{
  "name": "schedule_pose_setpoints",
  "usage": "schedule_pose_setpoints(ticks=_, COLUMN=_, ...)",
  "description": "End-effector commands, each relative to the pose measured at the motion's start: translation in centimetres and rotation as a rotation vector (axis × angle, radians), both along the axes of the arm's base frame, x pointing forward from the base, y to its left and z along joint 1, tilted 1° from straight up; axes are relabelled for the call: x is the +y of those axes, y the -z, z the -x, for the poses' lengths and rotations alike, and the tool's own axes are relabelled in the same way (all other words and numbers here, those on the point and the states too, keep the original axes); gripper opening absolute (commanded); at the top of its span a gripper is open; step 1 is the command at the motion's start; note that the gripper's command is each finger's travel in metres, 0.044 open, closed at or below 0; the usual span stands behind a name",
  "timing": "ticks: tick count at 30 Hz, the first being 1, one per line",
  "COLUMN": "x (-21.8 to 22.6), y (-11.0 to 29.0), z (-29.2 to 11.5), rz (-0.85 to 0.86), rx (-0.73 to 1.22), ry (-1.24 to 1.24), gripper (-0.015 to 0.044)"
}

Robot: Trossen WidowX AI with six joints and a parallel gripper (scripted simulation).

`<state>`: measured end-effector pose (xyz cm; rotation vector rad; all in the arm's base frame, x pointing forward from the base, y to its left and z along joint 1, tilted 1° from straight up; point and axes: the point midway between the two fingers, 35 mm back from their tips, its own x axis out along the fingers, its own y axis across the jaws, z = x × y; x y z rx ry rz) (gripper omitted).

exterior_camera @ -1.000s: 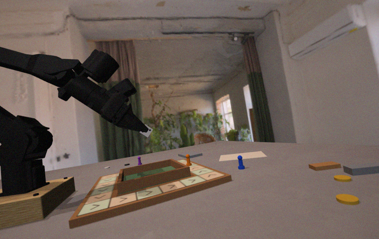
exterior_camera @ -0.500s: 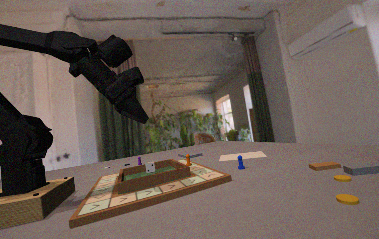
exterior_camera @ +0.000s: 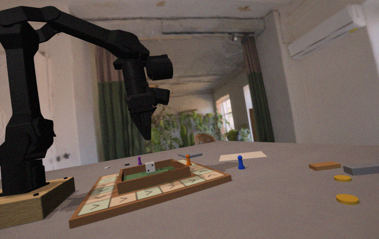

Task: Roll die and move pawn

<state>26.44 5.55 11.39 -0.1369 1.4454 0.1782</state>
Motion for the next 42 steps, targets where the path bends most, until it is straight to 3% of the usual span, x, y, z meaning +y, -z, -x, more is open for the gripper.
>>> schedule_pose_setpoints(ticks=1, x=0.3, y=-0.3, z=-0.6, rz=0.001, rx=-0.012, ry=-0.03, gripper=0.0388)
schedule_pose_setpoints(ticks=8, x=3.5, y=0.9, z=-7.4, rz=0.041, rx=0.031, ry=-0.341, gripper=0.0204)
schedule_pose_setpoints(ticks=13, x=5.4, y=2.5, z=-10.5, rz=0.057, rx=0.053, ry=-0.501, gripper=0.02)
schedule_pose_setpoints(ticks=42, x=5.4, y=6.2, z=-10.8, rz=0.057, rx=0.053, ry=-0.501, gripper=0.02)
